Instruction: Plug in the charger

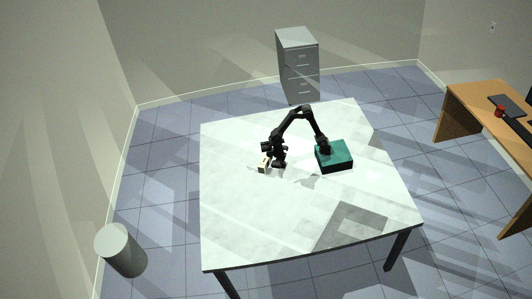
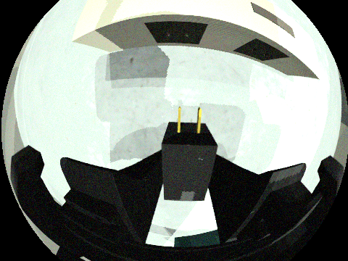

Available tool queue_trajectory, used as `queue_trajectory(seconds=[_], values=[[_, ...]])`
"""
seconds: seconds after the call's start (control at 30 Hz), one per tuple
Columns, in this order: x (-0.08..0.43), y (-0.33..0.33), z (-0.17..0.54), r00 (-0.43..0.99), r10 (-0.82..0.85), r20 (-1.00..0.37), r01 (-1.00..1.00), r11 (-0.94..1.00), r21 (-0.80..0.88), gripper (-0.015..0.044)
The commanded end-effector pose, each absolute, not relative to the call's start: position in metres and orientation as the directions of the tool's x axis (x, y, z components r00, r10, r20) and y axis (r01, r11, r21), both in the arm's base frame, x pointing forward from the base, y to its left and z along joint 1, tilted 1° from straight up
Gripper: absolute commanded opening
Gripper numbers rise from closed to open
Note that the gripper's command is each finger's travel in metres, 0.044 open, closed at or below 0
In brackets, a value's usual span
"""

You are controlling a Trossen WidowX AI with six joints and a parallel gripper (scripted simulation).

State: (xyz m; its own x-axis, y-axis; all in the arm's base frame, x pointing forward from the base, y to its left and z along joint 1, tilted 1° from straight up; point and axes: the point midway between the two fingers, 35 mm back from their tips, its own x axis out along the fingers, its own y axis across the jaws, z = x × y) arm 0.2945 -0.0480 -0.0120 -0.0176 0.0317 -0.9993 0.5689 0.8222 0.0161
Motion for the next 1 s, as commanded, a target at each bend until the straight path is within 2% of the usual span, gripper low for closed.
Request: queue_trajectory(seconds=[0.0, 0.97], values=[[0.300, -0.049, -0.011, -0.013, 0.034, -0.999, 0.576, 0.817, 0.020, 0.0000], [0.330, -0.061, -0.013, -0.011, 0.034, -0.999, 0.588, 0.808, 0.021, 0.0000]])
